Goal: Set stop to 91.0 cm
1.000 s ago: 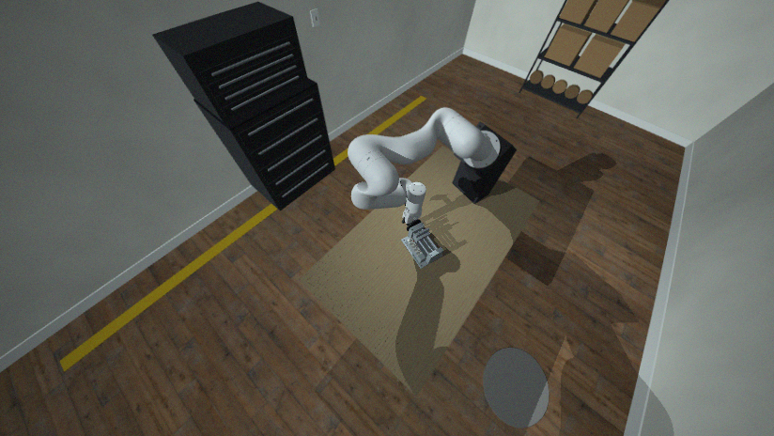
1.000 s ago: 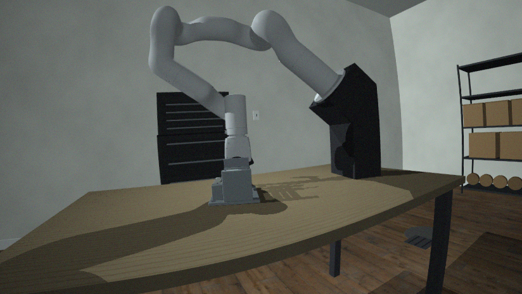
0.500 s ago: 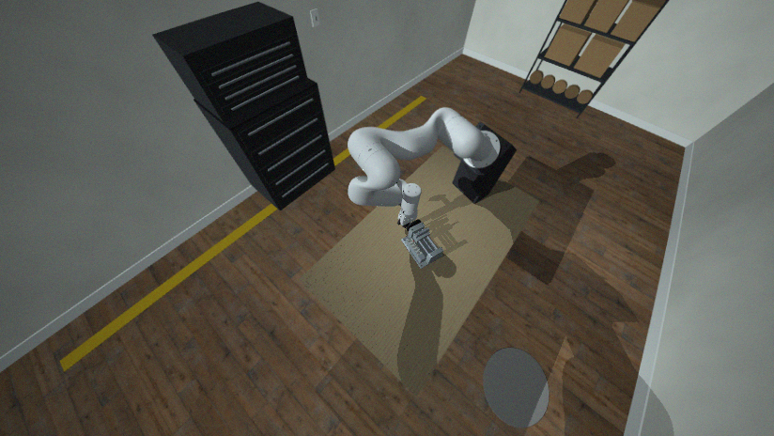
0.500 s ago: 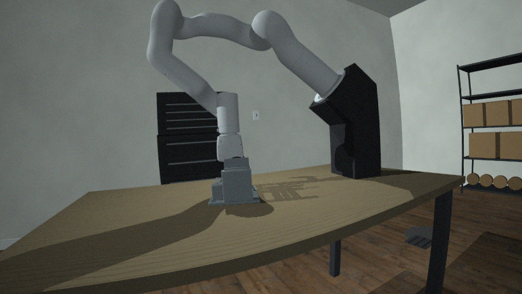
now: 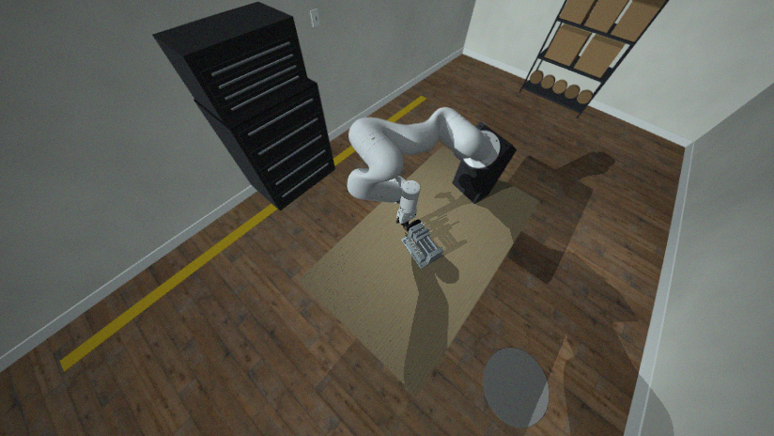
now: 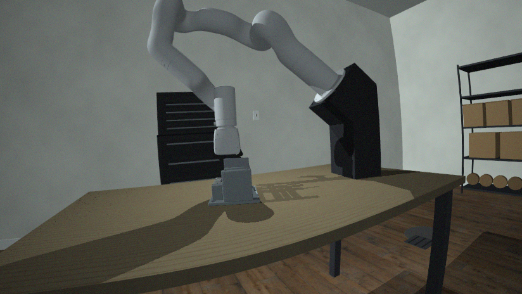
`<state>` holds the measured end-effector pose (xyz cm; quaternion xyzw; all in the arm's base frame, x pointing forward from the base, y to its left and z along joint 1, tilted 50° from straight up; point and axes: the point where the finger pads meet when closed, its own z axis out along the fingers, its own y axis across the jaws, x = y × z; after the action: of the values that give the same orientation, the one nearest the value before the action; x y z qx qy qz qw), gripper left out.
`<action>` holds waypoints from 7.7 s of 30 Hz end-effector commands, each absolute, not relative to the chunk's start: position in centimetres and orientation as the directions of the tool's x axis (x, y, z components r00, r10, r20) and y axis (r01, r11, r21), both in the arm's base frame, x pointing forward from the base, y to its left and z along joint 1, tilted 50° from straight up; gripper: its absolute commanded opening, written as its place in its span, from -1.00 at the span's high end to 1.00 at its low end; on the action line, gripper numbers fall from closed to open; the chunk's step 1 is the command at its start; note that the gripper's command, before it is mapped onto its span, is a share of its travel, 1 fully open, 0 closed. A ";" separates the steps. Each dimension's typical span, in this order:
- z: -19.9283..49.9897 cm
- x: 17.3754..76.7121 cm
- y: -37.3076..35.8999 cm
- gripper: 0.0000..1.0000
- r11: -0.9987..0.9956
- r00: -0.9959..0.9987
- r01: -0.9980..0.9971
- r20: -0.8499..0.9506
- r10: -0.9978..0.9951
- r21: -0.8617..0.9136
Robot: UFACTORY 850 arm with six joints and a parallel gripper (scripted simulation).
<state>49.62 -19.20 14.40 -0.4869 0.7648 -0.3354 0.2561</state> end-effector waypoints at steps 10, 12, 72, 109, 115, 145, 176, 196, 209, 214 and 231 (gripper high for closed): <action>14.9 46.9 -18.1 0.88 0.301 -0.395 -0.574 -0.065 -0.917 -0.761; 14.7 46.5 -17.9 0.88 0.301 -0.395 -0.574 -0.065 -0.917 -0.761; 8.4 47.0 -17.6 0.88 0.301 -0.395 -0.574 -0.065 -0.917 -0.761; 8.7 49.5 -18.7 0.88 0.301 -0.395 -0.574 -0.065 -0.917 -0.761; 8.8 49.7 -18.8 0.88 0.301 -0.395 -0.574 -0.065 -0.917 -0.761; 9.0 49.8 -18.9 0.88 0.301 -0.395 -0.574 -0.065 -0.917 -0.761; 9.0 49.9 -18.9 0.88 0.301 -0.395 -0.574 -0.065 -0.917 -0.761; 9.2 50.1 -19.0 0.88 0.301 -0.395 -0.574 -0.065 -0.917 -0.761; 9.6 50.4 -19.2 0.88 0.301 -0.395 -0.574 -0.065 -0.917 -0.761; 9.9 50.6 -19.3 0.88 0.301 -0.395 -0.574 -0.065 -0.917 -0.761; 11.2 50.9 -19.5 0.88 0.301 -0.395 -0.574 -0.065 -0.917 -0.761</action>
<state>50.93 -19.52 10.86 -0.4871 0.7649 -0.3350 0.2558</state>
